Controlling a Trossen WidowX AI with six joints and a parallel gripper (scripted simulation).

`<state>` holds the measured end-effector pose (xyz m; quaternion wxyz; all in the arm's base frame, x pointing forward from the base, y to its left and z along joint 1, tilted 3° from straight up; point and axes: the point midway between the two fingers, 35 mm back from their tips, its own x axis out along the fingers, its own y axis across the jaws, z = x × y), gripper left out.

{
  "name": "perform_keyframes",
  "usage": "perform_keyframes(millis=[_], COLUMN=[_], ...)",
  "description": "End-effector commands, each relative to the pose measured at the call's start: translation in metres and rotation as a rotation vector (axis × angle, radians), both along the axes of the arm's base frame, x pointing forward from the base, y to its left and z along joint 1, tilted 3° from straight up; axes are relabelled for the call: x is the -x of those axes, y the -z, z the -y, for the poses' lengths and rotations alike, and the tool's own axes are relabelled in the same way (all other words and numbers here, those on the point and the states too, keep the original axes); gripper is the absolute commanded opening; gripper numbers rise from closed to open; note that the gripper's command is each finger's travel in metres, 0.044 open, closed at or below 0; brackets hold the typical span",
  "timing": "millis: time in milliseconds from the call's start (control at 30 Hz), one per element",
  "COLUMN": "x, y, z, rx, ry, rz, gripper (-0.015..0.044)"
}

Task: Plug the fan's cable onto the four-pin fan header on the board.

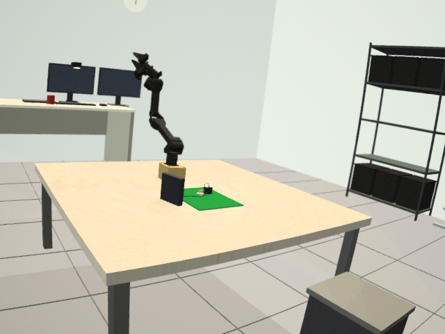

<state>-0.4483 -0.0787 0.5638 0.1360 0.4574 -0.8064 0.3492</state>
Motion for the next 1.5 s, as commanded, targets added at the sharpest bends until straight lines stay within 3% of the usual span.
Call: perform_keyframes(millis=[0,200,433,567,867,1167,1467], x=[0.000,-0.019,-0.119,-0.159,-0.310,-0.469,-0.615], y=[0.000,-0.018,-0.089,-0.112,-0.152,-0.145,-0.088], z=[0.000,-0.001,-0.007,-0.016,-0.020,-0.024,-0.029], rx=[0.000,0.014,0.085,0.162,0.253,0.340,0.411], ry=[0.000,0.008,0.029,0.025,-0.014,-0.102,-0.237], rz=[0.000,-0.063,-0.351,-0.430,-0.801,-1.183,-1.565], gripper=[0.0426,0.0440,0.0440,0.0440,0.0440,0.0440,0.0440])
